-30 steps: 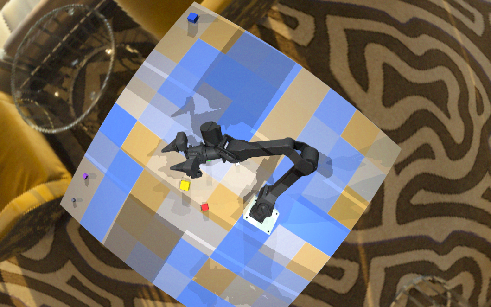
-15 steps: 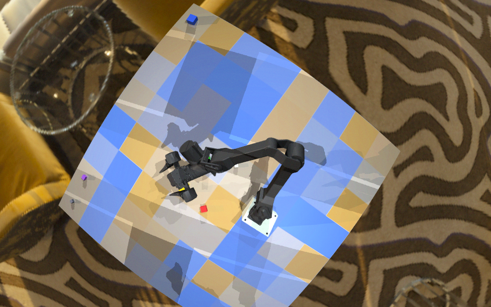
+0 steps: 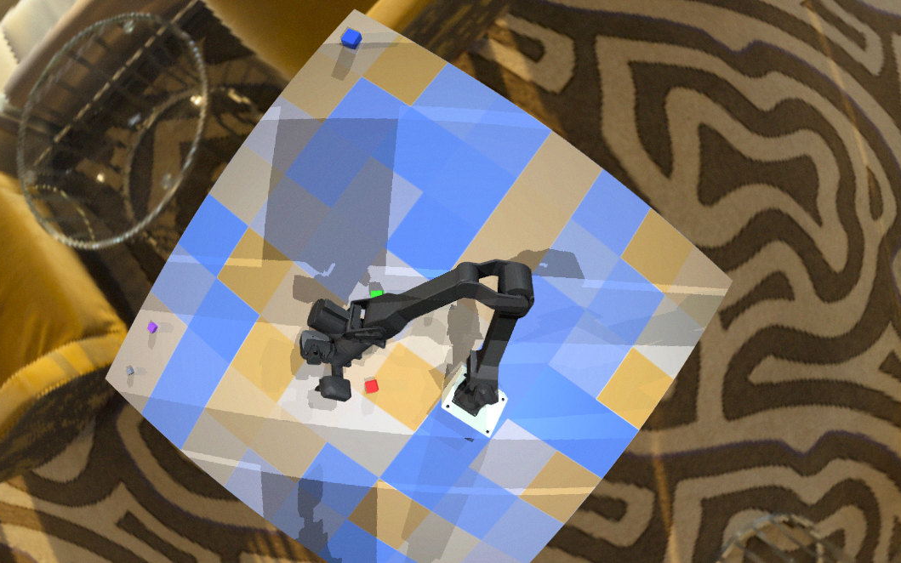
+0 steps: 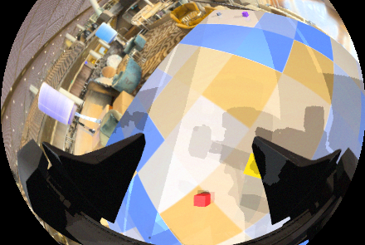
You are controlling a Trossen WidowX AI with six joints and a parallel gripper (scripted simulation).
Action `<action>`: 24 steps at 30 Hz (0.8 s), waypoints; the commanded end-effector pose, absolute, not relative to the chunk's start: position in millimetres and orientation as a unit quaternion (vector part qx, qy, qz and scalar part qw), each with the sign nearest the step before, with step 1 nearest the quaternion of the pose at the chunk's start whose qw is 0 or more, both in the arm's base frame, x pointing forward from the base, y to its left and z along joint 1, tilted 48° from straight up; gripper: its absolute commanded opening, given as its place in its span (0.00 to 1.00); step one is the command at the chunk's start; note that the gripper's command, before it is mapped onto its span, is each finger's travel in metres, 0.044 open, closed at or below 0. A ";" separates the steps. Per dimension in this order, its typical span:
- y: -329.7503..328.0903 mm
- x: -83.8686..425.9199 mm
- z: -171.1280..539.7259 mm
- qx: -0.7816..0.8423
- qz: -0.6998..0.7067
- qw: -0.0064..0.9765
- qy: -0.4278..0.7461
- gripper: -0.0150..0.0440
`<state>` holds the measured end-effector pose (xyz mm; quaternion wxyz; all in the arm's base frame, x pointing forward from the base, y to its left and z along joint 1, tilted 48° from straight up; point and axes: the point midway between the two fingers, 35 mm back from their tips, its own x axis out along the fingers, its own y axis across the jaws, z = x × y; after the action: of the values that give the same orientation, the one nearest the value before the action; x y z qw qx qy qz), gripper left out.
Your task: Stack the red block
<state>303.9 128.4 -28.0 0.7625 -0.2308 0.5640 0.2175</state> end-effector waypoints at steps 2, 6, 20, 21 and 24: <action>125.5 286.5 -46.5 -0.184 0.135 0.750 0.621 1.00; 122.4 272.5 -58.6 -0.150 0.060 0.739 0.654 1.00; 104.9 227.8 -85.8 -0.073 -0.223 0.706 0.669 1.00; 103.4 225.0 -86.9 -0.069 -0.242 0.704 0.664 1.00; 98.8 217.3 -89.7 -0.060 -0.299 0.702 0.644 1.00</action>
<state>224.9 103.8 -86.1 0.7052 -0.0655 0.6621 -0.2453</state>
